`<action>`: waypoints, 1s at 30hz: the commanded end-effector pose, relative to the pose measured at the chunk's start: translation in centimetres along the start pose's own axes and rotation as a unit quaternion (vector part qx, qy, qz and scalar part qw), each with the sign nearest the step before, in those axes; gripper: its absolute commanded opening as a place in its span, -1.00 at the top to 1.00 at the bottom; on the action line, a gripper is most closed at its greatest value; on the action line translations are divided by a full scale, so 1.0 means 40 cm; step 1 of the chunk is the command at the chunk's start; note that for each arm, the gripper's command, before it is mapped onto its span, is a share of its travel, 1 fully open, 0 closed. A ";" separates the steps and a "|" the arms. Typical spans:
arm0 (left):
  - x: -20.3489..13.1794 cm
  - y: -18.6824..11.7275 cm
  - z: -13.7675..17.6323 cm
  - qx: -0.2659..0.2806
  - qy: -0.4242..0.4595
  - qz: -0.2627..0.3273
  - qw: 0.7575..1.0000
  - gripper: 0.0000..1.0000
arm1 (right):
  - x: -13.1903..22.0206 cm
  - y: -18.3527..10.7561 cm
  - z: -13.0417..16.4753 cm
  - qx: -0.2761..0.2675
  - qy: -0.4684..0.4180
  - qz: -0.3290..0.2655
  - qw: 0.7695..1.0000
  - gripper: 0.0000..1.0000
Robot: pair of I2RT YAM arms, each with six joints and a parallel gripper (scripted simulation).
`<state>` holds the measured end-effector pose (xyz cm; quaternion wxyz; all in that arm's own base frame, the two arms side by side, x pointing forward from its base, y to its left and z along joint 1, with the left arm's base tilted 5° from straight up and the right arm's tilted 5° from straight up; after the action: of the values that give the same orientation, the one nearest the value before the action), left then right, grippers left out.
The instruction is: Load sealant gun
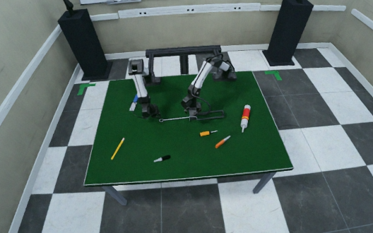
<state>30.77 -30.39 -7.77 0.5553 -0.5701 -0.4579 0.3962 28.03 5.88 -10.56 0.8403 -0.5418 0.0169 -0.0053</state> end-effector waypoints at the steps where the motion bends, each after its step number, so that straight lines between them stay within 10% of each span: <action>1: 0.010 0.027 0.016 0.003 -0.002 -0.006 1.000 -0.83 | 0.000 0.012 -0.004 0.001 0.001 0.006 1.000 -0.02; 14: 0.012 0.028 0.011 0.015 0.000 -0.013 1.000 -0.83 | 0.000 0.012 -0.004 0.001 0.001 0.006 1.000 -0.02; 15: 0.011 0.027 0.010 0.014 -0.001 -0.013 1.000 -0.47 | 0.021 0.003 -0.002 -0.003 -0.008 -0.008 1.000 -0.02; 30: 0.012 0.025 0.011 0.014 -0.001 -0.012 1.000 -0.47 | 0.192 -0.179 0.050 -0.062 -0.195 -0.148 0.968 -0.02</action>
<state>30.20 -29.80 -8.72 0.5659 -0.5601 -0.4565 0.3972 33.02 5.00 -5.91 0.8091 -0.5689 -0.1466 -0.0155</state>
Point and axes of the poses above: on each arm, the point where the finger pads meet when closed, its own y axis out along the fingers, its own x axis across the jaws, z = x × y, the point moved 2 cm from there along -y, back along the fingers, and after that the axes turned 15 degrees about y, right-handed, at the moved point
